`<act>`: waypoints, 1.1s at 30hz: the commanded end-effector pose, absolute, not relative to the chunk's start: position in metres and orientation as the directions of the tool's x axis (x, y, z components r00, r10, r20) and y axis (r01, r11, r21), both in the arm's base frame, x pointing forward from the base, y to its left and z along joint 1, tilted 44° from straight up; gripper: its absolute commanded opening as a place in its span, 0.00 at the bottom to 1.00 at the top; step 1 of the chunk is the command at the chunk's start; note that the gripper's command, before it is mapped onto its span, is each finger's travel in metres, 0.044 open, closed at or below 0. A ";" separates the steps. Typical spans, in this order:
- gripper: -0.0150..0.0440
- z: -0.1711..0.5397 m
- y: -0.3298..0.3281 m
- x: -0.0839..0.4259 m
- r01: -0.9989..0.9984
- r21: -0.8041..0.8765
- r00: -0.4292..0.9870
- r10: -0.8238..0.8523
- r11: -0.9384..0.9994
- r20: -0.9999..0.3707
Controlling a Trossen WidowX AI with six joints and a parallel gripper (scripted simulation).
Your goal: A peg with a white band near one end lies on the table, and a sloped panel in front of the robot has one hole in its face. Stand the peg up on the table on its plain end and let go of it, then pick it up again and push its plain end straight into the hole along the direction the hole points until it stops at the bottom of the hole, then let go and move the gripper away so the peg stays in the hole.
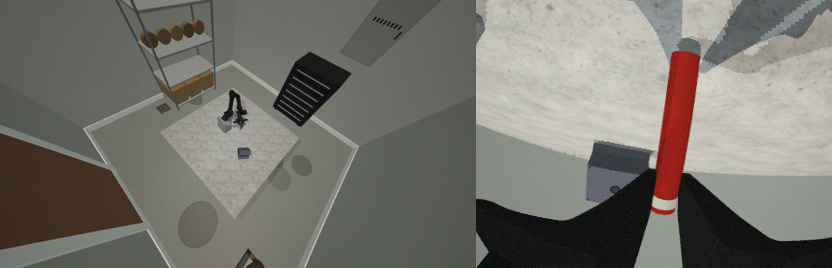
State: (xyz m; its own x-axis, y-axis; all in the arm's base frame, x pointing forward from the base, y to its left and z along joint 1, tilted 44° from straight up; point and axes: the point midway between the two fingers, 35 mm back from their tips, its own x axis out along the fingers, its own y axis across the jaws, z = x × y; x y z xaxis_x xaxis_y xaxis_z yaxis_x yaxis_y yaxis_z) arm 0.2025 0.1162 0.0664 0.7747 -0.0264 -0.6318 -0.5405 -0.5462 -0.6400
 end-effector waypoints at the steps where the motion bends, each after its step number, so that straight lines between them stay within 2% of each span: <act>1: 0.34 0.068 0.118 0.201 -0.540 -0.640 0.786 -0.054 -0.546 -0.616; 27: 0.34 0.069 0.128 0.187 -0.542 -0.640 0.832 -0.241 -0.545 -0.500; 33: 0.34 0.070 0.128 0.187 -0.542 -0.640 0.829 -0.217 -0.545 -0.516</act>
State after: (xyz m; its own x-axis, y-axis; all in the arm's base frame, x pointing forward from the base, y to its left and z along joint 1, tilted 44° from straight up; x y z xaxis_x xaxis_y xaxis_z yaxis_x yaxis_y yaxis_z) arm 0.1875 0.1277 0.0700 0.8300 -0.2219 -0.5117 -0.5412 -0.5423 -0.6427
